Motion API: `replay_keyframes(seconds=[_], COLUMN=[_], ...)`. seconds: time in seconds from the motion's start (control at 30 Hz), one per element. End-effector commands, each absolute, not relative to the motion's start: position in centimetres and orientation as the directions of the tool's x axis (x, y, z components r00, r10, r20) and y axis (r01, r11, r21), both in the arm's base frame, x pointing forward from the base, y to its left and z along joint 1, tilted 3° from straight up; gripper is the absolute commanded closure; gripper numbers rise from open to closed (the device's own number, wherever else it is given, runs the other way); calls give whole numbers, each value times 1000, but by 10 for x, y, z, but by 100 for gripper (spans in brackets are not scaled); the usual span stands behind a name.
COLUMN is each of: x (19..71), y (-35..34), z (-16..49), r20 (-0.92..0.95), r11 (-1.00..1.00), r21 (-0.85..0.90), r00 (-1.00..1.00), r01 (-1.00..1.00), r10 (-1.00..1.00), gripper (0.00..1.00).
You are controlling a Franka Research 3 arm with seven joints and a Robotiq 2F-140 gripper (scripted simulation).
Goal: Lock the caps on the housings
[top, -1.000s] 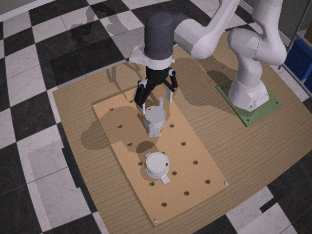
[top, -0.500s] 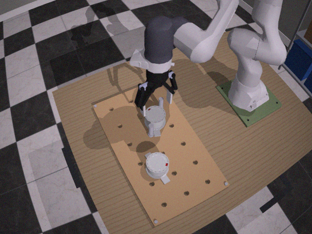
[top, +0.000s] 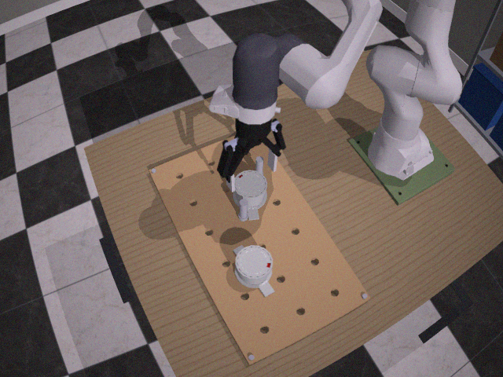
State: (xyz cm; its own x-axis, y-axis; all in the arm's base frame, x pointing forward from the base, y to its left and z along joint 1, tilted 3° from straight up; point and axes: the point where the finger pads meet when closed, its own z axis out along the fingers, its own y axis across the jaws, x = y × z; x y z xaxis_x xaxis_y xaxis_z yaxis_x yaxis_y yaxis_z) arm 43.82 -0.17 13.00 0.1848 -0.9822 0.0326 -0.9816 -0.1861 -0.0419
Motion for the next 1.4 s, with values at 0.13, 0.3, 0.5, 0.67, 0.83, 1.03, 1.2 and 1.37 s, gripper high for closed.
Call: replay_keyframes(seconds=[0.13,0.3,0.5,0.67,0.83,1.03,1.2,1.37], x=[442,442,442,443,443,443,443,443], y=[0,0,0,-1,-1,-1,-1,-1], z=[120,117,111,107,105,102,101,101], r20=[29,29,29,29,29,29,29,29], r11=[-193,-193,-193,-193,-193,-193,-193,-193], r21=[-51,-51,-51,-51,-51,-51,-51,-51], r00=[191,191,191,191,191,191,191,191], r01=[-980,-980,-980,-980,-980,-980,-980,-980], r10=[-981,-981,-981,-981,-981,-981,-981,-981], gripper=[22,22,22,22,22,22,22,22])
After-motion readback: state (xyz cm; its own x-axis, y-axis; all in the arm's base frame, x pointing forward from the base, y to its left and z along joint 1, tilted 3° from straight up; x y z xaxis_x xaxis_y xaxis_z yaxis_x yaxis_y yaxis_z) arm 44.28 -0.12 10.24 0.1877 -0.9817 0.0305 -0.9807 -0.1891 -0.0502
